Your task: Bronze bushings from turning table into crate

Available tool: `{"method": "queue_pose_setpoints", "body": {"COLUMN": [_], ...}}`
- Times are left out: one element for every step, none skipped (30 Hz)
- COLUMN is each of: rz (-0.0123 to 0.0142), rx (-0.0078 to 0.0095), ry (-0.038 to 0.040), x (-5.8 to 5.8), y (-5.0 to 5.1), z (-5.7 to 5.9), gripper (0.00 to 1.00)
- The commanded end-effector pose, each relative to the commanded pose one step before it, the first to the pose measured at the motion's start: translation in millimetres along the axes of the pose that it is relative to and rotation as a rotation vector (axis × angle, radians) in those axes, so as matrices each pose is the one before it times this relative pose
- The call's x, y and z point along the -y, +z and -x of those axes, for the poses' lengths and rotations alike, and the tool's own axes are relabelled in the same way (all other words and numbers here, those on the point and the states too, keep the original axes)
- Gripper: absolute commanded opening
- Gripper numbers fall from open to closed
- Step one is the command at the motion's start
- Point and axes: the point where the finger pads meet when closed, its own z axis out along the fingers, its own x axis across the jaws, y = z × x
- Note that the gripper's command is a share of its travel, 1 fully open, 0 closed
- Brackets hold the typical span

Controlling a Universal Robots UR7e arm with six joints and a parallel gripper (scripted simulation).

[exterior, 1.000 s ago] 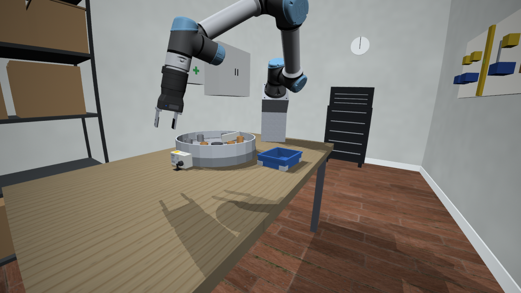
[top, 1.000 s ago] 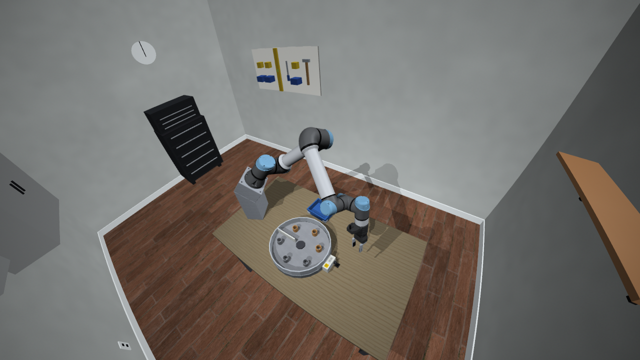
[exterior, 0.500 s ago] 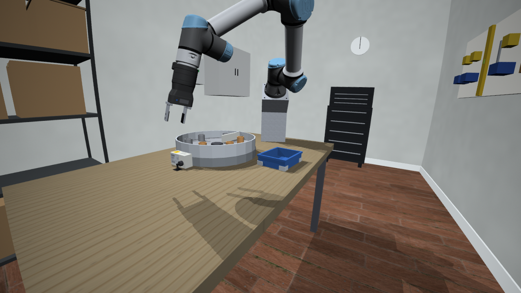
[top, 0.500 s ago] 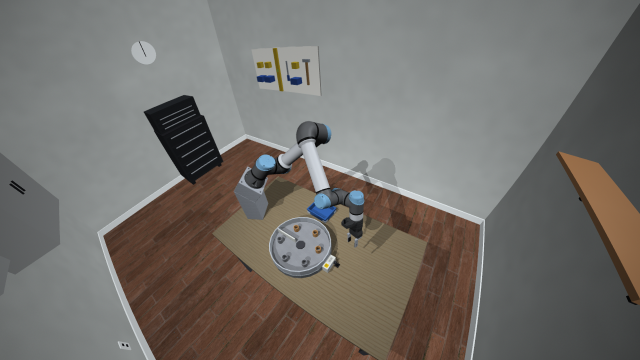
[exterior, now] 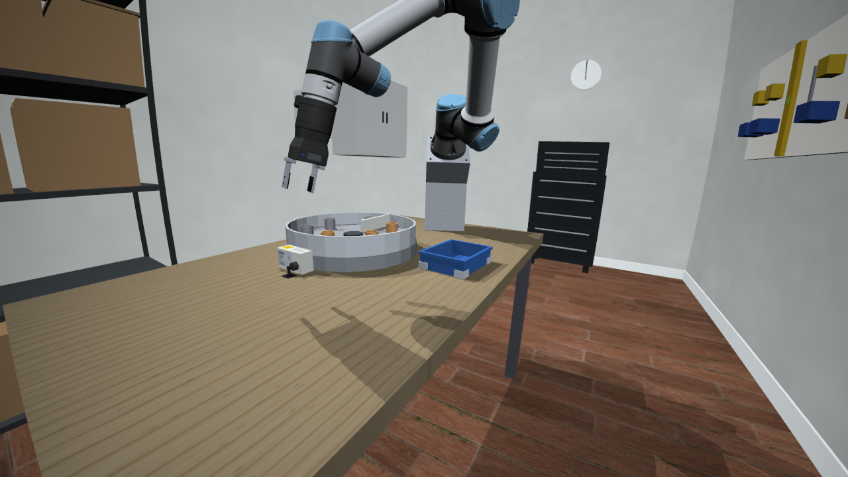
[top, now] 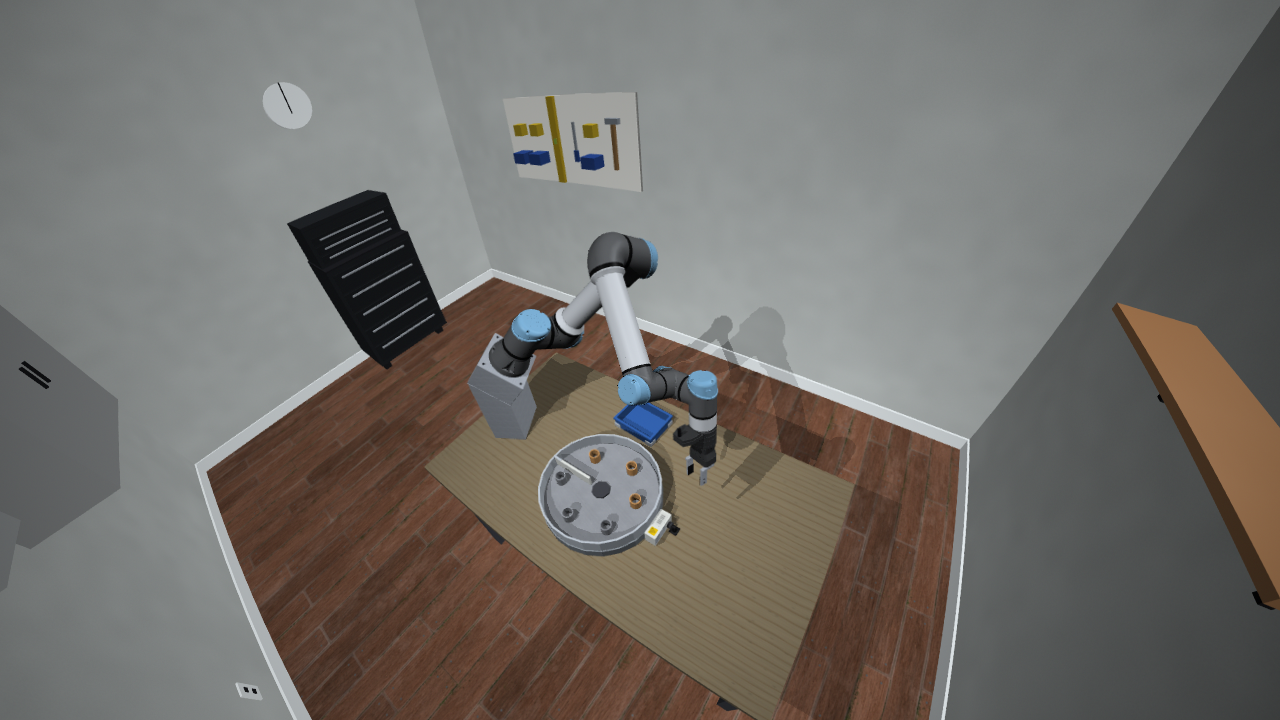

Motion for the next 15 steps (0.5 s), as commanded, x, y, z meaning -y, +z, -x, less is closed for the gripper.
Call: {"method": "queue_pose_setpoints", "body": {"rz": [0.00089, 0.0, 0.0, 0.0, 0.0, 0.0, 0.0, 0.0, 0.0, 0.0, 0.0, 0.0, 0.0, 0.00003, 0.0], "rx": [0.00285, 0.0, 0.0, 0.0, 0.0, 0.0, 0.0, 0.0, 0.0, 0.0, 0.0, 0.0, 0.0, 0.00053, 0.0], "ry": [-0.0009, 0.0, 0.0, 0.0, 0.0, 0.0, 0.0, 0.0, 0.0, 0.0, 0.0, 0.0, 0.0, -0.00018, 0.0], "x": [7.84, 0.0, 0.0, 0.0, 0.0, 0.0, 0.0, 0.0, 0.0, 0.0, 0.0, 0.0, 0.0, 2.08, 2.25], "y": [-24.91, 0.0, 0.0, 0.0, 0.0, 0.0, 0.0, 0.0, 0.0, 0.0, 0.0, 0.0, 0.0, -6.4, -6.15], "z": [-31.86, 0.0, 0.0, 0.0, 0.0, 0.0, 0.0, 0.0, 0.0, 0.0, 0.0, 0.0, 0.0, -8.41, -8.59], "gripper": [1.0, 1.0, 1.0, 1.0, 1.0, 1.0, 1.0, 1.0, 1.0, 1.0, 1.0, 1.0, 1.0, 1.0, 1.0]}}
